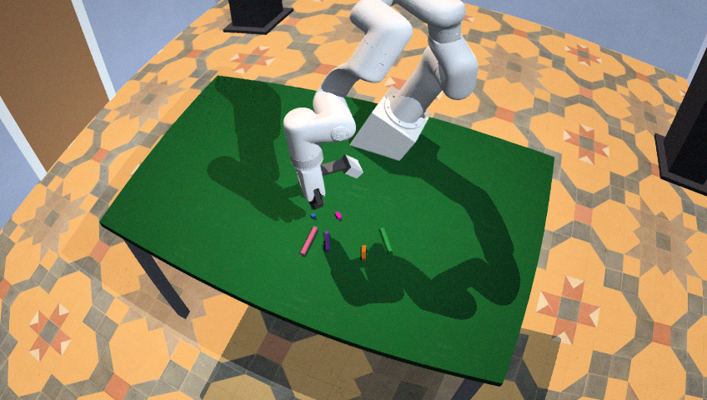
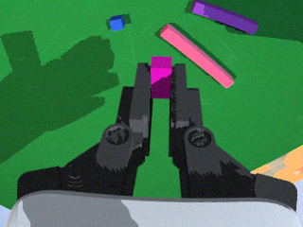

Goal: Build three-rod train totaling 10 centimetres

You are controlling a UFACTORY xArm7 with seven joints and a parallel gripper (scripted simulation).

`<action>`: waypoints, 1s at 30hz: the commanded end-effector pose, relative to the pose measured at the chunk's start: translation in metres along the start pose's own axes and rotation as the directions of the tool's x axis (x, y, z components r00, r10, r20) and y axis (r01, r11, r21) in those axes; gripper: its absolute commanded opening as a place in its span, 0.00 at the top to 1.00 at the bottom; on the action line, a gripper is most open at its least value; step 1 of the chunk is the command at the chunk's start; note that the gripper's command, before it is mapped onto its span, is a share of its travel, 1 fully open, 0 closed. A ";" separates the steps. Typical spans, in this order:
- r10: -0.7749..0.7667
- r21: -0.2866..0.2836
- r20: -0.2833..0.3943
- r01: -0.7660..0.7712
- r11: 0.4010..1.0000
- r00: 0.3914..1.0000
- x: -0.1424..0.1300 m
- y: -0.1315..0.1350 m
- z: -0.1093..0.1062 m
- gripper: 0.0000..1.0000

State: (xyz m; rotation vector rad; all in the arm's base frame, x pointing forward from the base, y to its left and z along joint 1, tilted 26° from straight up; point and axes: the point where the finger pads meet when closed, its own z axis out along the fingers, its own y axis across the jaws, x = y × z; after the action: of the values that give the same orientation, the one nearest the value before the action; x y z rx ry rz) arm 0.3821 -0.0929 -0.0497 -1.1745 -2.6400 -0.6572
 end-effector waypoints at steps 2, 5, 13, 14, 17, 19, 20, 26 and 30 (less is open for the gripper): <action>-0.198 -0.013 0.010 0.198 0.980 0.980 0.006 0.003 -0.001 0.96; -0.263 -0.012 0.011 0.263 0.965 0.965 0.009 0.004 -0.001 0.96; -0.511 -0.007 0.014 0.511 0.859 0.859 0.020 0.007 -0.002 0.96; -0.539 -0.007 0.014 0.540 0.842 0.842 0.021 0.007 -0.002 0.96; -0.620 -0.004 0.015 0.621 0.784 0.784 0.025 0.009 -0.002 0.96; -0.671 -0.002 0.015 0.671 0.741 0.741 0.028 0.009 -0.002 0.96; -0.695 -0.001 0.015 0.695 0.719 0.718 0.029 0.010 -0.002 0.96; -0.810 0.005 0.014 0.810 0.586 0.586 0.036 0.011 -0.002 0.96; -0.879 0.009 0.012 0.879 0.477 0.477 0.041 0.012 -0.003 0.96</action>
State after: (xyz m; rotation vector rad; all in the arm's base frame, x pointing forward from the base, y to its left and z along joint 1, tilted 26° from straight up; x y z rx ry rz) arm 0.3650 -0.0620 -0.0328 0.1593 -3.0885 -0.7416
